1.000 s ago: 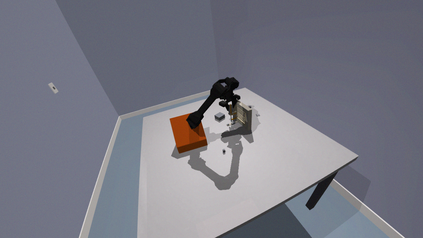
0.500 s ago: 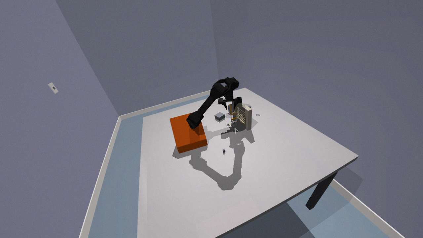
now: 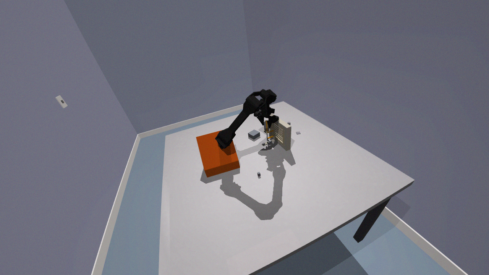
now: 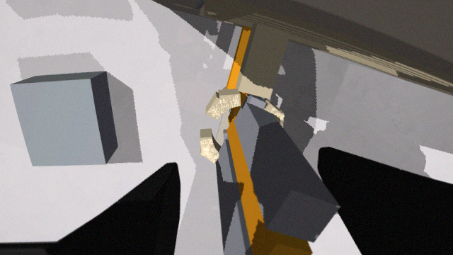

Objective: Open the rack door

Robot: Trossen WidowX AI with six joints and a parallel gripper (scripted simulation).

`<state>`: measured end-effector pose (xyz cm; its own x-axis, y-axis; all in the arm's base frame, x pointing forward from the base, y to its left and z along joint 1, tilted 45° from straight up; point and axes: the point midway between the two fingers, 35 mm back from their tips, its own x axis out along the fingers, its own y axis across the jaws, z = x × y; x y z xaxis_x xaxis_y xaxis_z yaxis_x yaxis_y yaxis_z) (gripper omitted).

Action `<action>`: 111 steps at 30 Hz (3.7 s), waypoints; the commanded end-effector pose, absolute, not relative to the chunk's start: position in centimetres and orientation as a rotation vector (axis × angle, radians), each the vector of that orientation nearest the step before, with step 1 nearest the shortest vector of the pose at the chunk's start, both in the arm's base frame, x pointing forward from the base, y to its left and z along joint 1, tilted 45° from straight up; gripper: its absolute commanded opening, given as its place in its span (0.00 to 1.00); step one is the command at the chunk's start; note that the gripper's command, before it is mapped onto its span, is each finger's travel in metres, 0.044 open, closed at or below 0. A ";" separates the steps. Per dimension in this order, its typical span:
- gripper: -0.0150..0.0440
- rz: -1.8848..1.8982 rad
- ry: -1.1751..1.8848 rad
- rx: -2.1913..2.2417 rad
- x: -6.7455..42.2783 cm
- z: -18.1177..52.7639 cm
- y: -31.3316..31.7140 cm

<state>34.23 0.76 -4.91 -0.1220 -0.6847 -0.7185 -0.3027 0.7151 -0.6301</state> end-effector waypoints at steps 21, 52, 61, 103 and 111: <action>0.73 -1.249 1.141 0.098 34.3 -4.9 0.7; 0.67 -1.665 0.528 0.740 34.3 -4.9 0.7; 0.57 -1.665 0.528 0.740 34.3 -4.9 0.7; 0.27 -1.566 0.718 0.560 33.3 -4.5 0.5; 0.27 -1.490 0.840 0.436 32.4 -4.2 0.3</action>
<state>32.77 0.46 -4.37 -0.1246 -0.6842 -0.7186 0.9832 0.0124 -0.1823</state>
